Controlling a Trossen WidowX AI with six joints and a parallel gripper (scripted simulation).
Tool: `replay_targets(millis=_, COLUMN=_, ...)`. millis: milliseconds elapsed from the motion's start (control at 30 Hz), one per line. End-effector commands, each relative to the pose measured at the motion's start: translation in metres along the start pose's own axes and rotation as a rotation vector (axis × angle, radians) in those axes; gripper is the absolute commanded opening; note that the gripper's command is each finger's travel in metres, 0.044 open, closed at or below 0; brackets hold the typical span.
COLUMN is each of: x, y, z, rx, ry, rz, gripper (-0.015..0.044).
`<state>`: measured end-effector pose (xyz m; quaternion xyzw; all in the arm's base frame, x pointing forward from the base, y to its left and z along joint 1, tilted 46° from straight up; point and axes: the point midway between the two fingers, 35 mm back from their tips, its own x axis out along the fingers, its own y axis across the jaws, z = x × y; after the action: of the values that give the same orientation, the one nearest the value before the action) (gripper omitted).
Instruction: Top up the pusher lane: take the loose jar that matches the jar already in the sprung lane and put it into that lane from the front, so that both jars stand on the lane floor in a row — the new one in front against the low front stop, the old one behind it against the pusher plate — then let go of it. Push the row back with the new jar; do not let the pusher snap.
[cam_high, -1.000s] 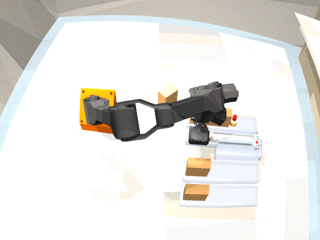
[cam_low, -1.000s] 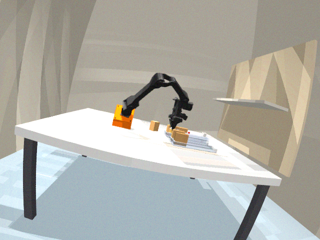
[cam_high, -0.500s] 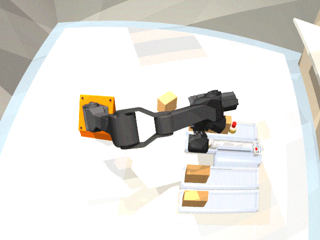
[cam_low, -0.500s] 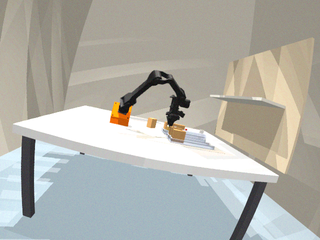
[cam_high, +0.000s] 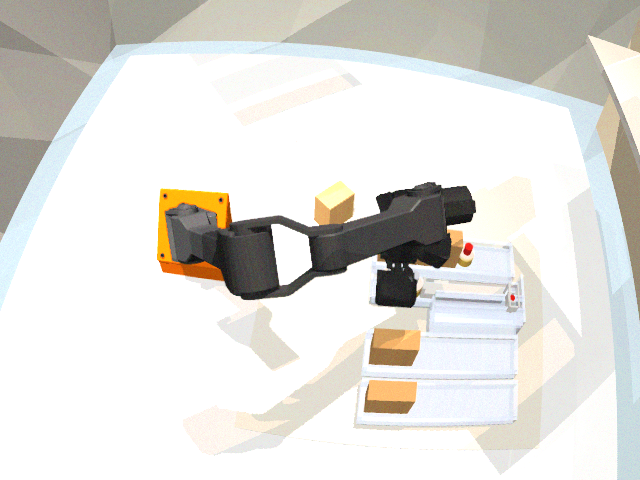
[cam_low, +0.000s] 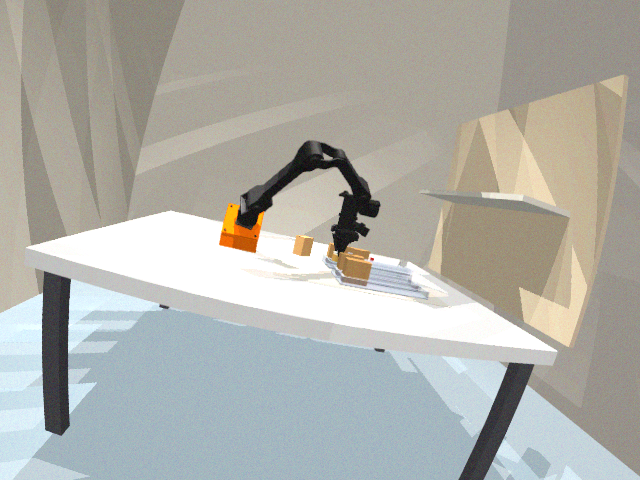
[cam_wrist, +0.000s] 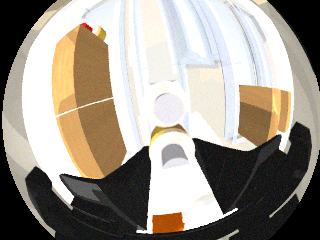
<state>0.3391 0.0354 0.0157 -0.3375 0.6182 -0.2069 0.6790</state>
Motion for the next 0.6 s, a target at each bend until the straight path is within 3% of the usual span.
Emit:
replay_targets(millis=0, x=0.0017, y=-0.0015, z=0.0025, rx=0.005, ry=-0.009, rz=-0.007, gripper=0.0000)
replay_targets(millis=567, x=0.0074, y=-0.0023, z=0.0015, rx=0.005, ry=-0.009, rz=-0.008, gripper=0.0000)
